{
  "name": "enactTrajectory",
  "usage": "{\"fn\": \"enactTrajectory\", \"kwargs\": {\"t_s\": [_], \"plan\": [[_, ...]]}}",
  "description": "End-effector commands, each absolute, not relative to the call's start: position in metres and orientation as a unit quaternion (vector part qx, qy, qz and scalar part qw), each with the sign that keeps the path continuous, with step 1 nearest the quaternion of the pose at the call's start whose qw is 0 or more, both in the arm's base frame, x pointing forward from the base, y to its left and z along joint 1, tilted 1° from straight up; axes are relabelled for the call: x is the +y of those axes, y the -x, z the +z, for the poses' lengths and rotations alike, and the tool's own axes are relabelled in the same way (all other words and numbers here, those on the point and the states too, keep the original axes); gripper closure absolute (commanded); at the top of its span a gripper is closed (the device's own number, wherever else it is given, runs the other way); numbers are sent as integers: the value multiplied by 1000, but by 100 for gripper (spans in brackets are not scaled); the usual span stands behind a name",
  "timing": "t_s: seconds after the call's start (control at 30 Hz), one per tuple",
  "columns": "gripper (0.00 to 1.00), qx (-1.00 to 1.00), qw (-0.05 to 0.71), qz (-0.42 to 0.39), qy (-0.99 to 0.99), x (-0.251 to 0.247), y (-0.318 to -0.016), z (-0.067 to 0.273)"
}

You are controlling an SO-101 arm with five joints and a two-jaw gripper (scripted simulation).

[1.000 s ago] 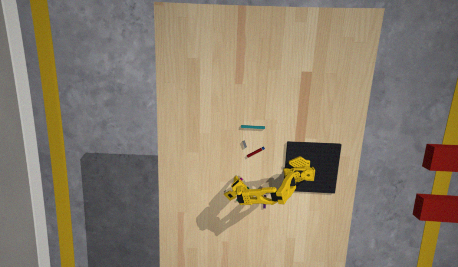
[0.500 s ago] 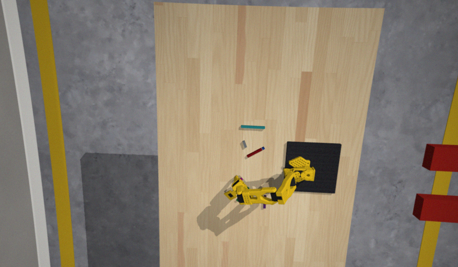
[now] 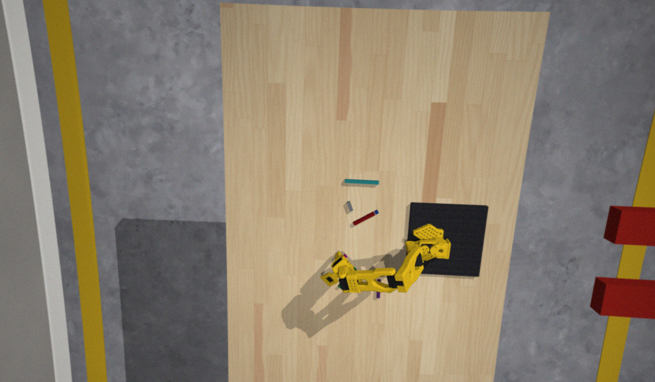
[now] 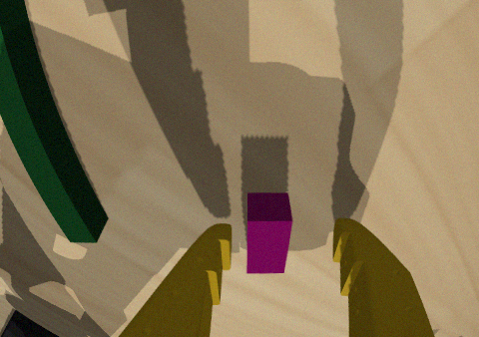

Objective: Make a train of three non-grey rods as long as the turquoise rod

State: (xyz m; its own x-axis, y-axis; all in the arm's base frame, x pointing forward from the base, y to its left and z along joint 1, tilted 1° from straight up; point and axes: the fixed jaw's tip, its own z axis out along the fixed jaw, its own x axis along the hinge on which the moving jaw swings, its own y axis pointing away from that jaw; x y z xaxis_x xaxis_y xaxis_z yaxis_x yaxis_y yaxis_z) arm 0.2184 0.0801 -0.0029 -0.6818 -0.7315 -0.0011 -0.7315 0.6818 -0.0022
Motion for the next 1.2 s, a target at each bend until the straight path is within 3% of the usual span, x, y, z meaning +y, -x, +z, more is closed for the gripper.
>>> {"fn": "enactTrajectory", "kwargs": {"t_s": [0.0,0.73,1.17], "plan": [[85,917,-14,1,399,81,-213,-9],[98,917,-14,1,399,81,-213,-9],[100,917,-14,1,399,81,-213,-9]]}}
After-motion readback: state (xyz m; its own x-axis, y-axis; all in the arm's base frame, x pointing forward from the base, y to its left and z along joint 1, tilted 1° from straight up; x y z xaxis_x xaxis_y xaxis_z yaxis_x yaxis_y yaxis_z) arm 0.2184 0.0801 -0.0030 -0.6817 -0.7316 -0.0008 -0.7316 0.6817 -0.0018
